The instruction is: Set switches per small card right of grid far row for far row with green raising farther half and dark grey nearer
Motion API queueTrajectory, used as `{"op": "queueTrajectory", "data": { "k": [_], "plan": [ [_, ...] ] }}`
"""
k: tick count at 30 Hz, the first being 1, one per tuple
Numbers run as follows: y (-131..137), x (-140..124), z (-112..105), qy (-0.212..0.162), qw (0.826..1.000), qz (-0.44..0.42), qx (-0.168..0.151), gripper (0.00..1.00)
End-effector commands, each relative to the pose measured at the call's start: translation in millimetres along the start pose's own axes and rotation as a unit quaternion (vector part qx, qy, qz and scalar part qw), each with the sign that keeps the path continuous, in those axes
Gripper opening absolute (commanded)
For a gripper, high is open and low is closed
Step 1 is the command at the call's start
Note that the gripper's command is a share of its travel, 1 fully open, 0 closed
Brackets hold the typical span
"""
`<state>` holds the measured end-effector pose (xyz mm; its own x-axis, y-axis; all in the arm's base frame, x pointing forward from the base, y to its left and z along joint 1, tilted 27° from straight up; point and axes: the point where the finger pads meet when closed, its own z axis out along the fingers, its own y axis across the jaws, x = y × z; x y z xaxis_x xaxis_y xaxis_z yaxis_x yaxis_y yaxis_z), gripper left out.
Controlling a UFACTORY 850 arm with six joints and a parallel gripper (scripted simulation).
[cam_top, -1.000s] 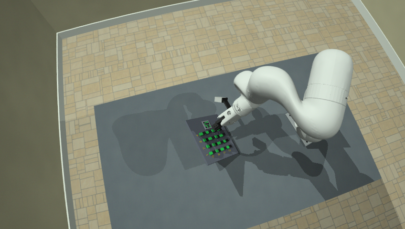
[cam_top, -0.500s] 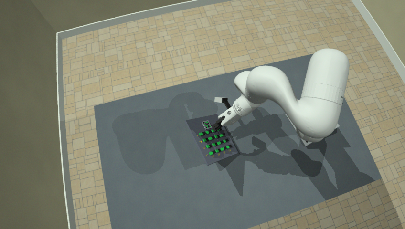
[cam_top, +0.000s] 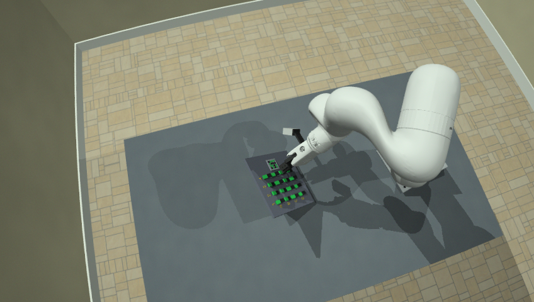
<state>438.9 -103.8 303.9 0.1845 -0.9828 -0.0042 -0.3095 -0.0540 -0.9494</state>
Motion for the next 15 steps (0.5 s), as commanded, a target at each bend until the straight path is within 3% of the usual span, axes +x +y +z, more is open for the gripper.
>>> {"op": "queueTrajectory", "data": {
  "k": [1, 15],
  "plan": [
    [-1, 0, 1, 0.0, 1.0, 0.0, 0.001, 0.0],
    [-1, 0, 22, 0.0, 1.0, 0.0, 0.001, 0.0]
  ]
}}
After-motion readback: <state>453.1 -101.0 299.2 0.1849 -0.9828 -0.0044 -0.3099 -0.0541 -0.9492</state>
